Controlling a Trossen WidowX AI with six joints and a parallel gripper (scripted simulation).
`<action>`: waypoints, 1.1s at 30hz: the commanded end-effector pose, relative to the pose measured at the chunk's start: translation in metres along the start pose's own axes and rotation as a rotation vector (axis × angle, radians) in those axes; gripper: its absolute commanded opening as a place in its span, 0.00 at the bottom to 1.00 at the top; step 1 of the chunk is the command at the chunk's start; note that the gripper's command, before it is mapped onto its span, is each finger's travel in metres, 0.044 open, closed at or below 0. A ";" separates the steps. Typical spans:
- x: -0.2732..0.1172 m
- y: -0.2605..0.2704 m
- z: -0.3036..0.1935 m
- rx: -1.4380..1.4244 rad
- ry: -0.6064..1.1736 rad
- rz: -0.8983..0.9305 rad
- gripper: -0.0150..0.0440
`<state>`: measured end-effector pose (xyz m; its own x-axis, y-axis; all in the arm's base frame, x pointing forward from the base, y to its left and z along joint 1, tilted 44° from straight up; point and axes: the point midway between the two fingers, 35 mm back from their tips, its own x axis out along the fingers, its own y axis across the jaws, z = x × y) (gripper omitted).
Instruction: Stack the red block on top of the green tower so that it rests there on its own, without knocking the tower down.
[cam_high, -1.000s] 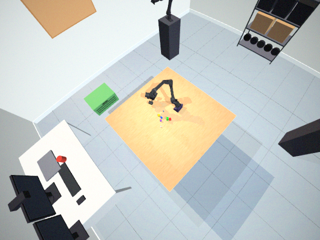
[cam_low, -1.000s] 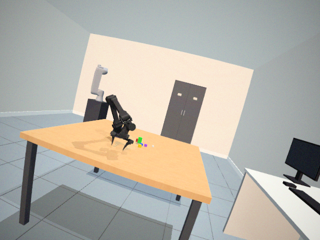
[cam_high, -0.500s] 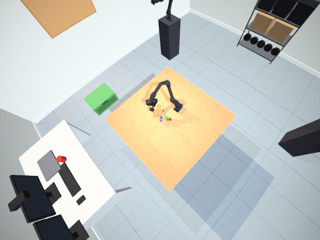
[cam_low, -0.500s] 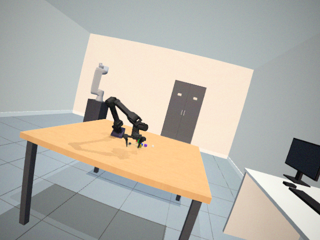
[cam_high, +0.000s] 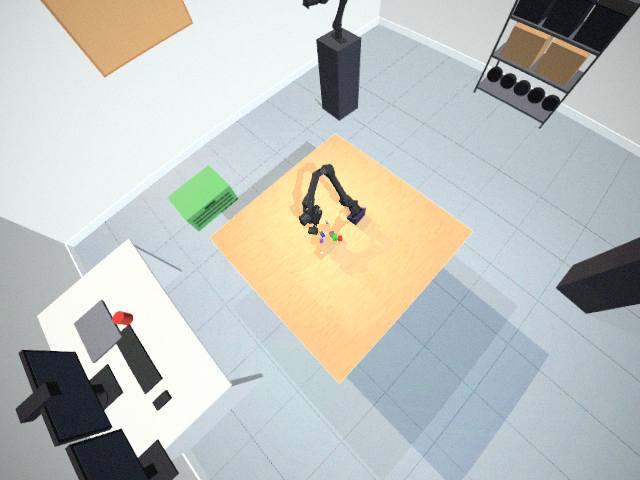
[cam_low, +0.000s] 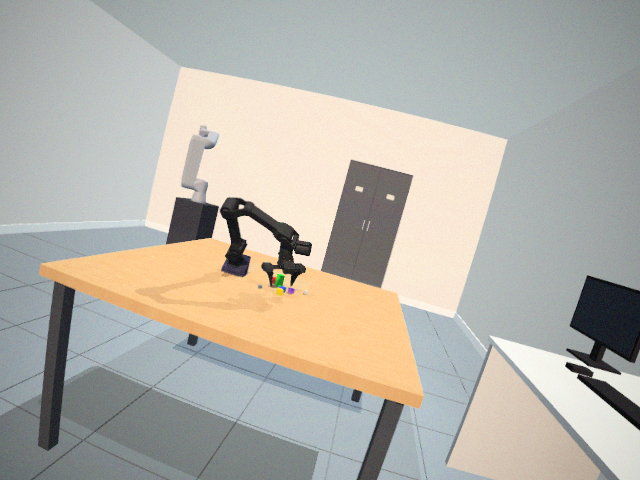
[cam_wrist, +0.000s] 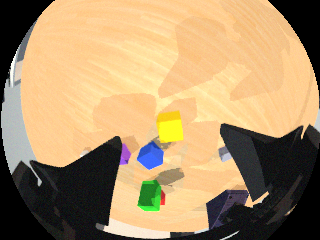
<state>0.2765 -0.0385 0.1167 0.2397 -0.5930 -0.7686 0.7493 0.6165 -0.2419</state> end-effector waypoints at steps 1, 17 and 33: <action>-0.003 0.015 -0.025 -0.036 0.033 -0.004 1.00; -0.027 0.047 -0.128 -0.180 0.051 -0.072 1.00; -0.026 0.047 -0.171 -0.236 0.001 -0.121 1.00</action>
<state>0.2001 0.1011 0.0312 0.1661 -0.6616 -0.7312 0.6106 0.6513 -0.4505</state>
